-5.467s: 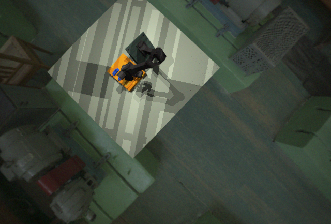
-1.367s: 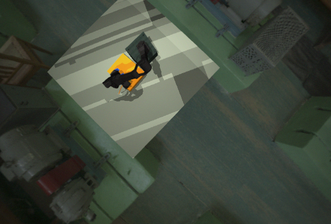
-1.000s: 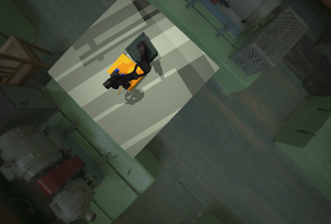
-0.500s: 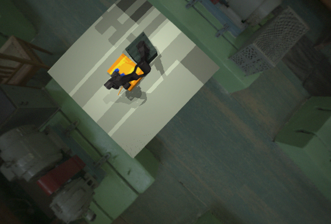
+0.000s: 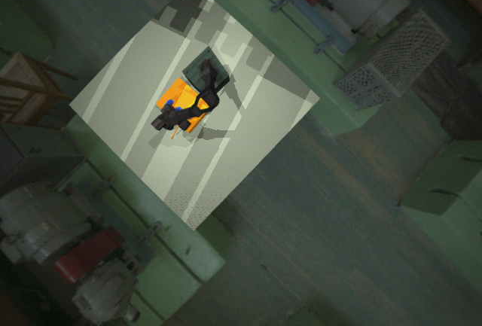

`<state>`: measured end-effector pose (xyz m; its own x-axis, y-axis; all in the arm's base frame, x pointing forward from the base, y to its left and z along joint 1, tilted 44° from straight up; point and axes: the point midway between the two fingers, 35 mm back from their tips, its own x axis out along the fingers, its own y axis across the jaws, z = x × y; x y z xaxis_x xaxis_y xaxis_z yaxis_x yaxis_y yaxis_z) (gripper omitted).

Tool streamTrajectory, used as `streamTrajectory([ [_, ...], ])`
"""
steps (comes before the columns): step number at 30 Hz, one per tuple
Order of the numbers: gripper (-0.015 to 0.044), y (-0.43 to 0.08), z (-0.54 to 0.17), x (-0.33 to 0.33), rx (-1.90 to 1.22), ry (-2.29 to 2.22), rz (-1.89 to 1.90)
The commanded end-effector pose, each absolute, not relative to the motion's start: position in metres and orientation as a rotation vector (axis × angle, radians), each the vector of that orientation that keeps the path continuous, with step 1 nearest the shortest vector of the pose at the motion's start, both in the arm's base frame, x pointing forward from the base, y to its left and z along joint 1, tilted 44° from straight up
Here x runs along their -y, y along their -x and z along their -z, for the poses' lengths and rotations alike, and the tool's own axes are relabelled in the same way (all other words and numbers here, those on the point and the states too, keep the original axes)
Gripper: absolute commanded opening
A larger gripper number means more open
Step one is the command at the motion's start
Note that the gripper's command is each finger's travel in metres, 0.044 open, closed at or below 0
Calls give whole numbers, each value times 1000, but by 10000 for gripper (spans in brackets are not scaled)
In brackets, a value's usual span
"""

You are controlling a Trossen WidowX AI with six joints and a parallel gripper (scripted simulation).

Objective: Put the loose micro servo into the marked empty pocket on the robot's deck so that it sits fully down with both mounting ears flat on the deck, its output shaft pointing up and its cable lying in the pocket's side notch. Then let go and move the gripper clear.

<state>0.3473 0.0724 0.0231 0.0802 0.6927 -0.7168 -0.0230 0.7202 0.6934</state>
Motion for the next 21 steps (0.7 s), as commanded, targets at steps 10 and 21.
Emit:
streamTrajectory([
  [10, 0, -348, -14, -81, -1403, -605, -583],
  [21, 0, -349, -6, -89, -1403, -605, -584],
])
